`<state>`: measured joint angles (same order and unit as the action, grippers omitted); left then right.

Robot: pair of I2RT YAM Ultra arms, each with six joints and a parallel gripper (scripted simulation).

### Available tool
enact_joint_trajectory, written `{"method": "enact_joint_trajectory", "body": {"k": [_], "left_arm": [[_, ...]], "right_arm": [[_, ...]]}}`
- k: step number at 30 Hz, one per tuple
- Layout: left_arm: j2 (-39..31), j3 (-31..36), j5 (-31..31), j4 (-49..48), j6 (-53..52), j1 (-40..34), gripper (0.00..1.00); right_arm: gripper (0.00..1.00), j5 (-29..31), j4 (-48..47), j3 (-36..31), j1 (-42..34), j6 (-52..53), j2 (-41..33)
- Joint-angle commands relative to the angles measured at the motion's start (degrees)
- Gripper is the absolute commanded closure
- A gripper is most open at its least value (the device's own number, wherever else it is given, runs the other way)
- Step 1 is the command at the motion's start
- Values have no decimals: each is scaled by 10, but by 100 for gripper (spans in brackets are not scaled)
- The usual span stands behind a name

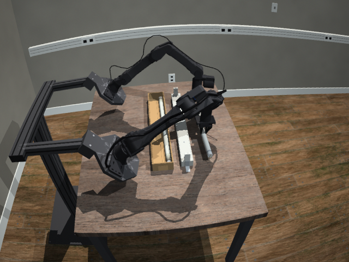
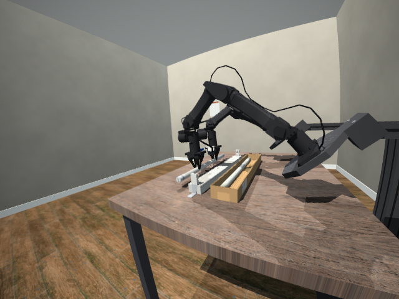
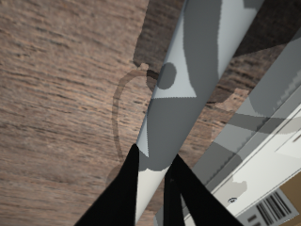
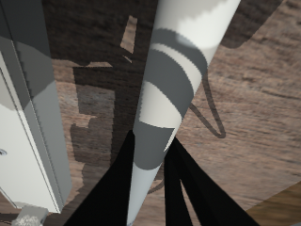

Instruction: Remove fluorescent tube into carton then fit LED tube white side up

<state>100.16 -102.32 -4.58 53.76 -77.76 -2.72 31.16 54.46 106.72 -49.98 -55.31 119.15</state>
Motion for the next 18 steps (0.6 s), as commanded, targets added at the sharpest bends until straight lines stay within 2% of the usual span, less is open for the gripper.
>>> {"method": "enact_joint_trajectory", "body": {"k": [1, 3, 12, 18], "left_arm": [[-26, 12, -4, -9, 0, -3, 89], [-26, 14, -5, -13, 0, -7, 89], [-32, 22, -6, -23, 1, -5, 89], [-50, 61, -14, -70, -1, -10, 89]], "right_arm": [[89, 7, -10, 7, -19, -3, -23], [89, 9, -12, -20, -19, -1, -25], [89, 14, -22, -19, -20, -6, -29], [89, 31, -67, -57, -24, -12, -41]]}}
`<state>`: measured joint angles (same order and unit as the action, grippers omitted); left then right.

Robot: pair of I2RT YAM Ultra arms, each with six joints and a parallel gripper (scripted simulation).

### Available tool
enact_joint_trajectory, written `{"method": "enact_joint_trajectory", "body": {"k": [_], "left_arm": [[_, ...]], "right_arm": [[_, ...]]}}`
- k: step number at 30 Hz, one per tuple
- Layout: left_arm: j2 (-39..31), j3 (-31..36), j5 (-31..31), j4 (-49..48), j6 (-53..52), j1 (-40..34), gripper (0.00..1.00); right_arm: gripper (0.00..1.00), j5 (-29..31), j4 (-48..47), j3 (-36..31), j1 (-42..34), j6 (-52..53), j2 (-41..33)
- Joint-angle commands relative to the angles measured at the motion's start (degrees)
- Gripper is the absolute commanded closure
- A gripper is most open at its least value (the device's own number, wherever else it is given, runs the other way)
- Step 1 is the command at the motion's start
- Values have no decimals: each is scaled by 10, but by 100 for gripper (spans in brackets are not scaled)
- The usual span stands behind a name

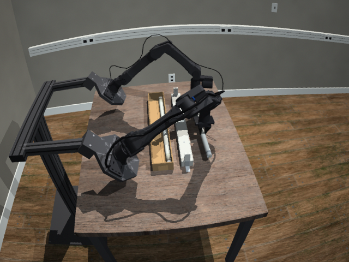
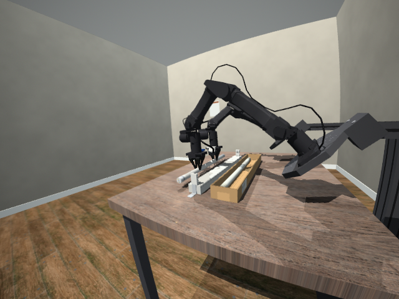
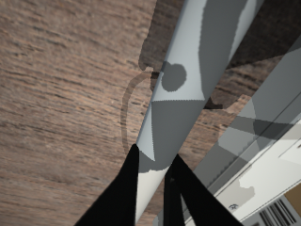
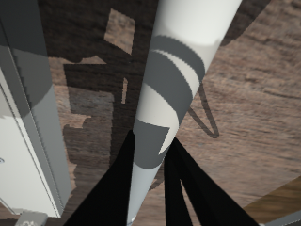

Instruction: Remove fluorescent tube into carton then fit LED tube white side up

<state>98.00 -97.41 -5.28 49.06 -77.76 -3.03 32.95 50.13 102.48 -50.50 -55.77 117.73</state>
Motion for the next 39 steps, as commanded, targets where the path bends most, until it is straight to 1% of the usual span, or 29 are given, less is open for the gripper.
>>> {"method": "enact_joint_trajectory", "body": {"k": [1, 8, 9, 11, 12, 25, 26, 28, 29, 39], "left_arm": [[-31, 17, -8, -30, -2, -7, 89], [-56, 63, -18, -84, -6, -10, 89], [-56, 61, -15, -68, -6, -7, 89], [-56, 61, -15, -68, -6, -7, 89], [-61, 75, -20, -96, -6, -9, 89], [-103, 162, -38, -203, -11, -16, 89], [-102, 159, -35, -184, -11, -10, 89], [-102, 159, -35, -184, -11, -10, 89], [-107, 173, -40, -214, -12, -15, 89], [-132, 235, -53, -293, -17, -23, 89]], "right_arm": [[89, 16, -30, -20, -19, -8, -29], [89, 37, -85, -62, -25, -19, -49], [89, 30, -70, -63, -24, -18, -49], [89, 30, -70, -63, -24, -18, -49], [89, 41, -96, -74, -25, -22, -53], [89, 79, -208, -156, -36, -50, -84], [89, 72, -191, -156, -36, -48, -84], [89, 72, -191, -156, -36, -48, -84], [89, 83, -220, -167, -37, -54, -88], [89, 108, -309, -225, -44, -81, -105]]}}
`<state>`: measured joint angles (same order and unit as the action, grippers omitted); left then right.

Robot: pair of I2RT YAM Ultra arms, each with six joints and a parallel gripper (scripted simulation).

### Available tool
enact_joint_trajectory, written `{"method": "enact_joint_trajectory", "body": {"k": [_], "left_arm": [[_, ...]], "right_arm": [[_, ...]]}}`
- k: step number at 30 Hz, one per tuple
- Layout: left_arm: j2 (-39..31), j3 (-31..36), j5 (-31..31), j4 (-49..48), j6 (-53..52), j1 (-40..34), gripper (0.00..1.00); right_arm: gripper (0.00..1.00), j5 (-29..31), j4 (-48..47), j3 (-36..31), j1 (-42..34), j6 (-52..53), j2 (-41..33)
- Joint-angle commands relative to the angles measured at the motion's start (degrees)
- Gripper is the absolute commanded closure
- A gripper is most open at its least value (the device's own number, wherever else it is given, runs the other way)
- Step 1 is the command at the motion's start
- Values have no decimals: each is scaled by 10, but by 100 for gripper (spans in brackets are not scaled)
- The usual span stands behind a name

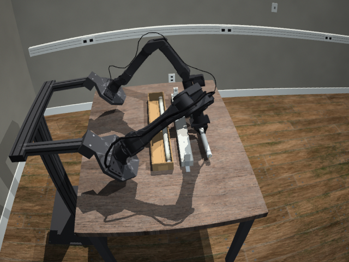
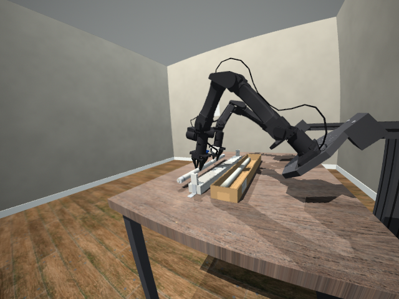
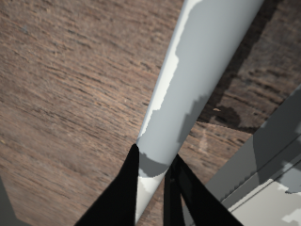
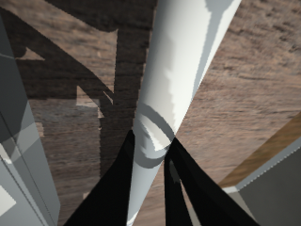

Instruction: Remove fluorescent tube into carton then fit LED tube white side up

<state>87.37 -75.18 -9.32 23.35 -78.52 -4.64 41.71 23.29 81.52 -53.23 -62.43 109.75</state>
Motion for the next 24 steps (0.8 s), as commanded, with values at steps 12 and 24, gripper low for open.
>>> {"method": "enact_joint_trajectory", "body": {"k": [12, 24], "left_arm": [[-37, 45, -19, -76, -12, -4, 89], [-34, 46, -18, -82, -10, -4, 89]], "right_arm": [[89, 32, -88, -48, -21, -31, -34], [89, 30, -96, -45, -18, -34, -31]]}}
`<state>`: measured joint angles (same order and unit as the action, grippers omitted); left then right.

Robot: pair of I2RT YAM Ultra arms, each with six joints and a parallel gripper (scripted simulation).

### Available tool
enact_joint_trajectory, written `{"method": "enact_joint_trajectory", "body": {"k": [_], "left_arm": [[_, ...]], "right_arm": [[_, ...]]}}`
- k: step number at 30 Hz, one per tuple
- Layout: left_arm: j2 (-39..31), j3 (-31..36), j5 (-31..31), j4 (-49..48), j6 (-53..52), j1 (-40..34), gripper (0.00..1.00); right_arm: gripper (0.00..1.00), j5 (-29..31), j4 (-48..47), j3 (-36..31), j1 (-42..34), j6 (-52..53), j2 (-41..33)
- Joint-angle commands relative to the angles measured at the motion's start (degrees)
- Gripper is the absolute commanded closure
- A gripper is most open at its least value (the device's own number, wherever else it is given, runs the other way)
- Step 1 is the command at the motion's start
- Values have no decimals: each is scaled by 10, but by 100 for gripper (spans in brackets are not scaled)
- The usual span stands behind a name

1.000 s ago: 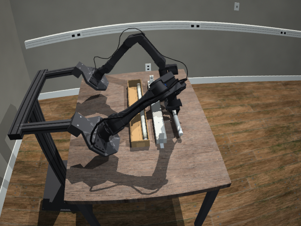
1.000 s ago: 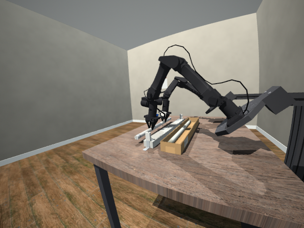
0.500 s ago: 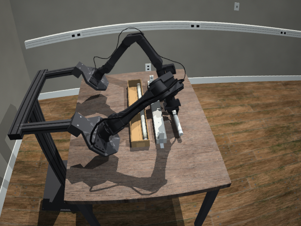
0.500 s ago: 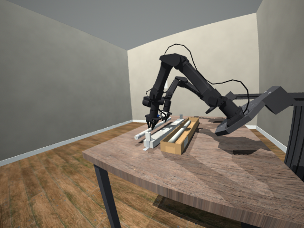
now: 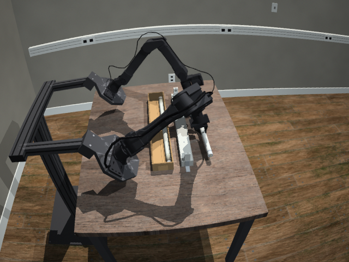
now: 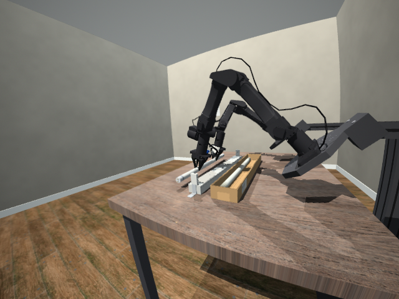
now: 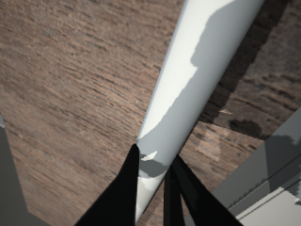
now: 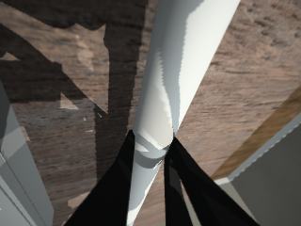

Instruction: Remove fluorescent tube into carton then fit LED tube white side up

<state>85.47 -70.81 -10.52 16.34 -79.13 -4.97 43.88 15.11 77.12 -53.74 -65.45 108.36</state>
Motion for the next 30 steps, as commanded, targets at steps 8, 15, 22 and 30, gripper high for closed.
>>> {"method": "enact_joint_trajectory", "body": {"k": [8, 15, 22, 30], "left_arm": [[10, 6, -1, -21, -6, 7, 89], [-1, -12, -1, -18, -6, 2, 89], [8, 8, -1, -33, -5, 2, 89], [28, -2, 0, -41, -4, 3, 89]], "right_arm": [[89, -2, -25, 1, -3, -8, 1], [89, 1, -29, 4, -3, -2, -6], [89, -2, -39, -7, 2, -13, 0], [89, -8, -48, -2, 16, -17, 23]]}}
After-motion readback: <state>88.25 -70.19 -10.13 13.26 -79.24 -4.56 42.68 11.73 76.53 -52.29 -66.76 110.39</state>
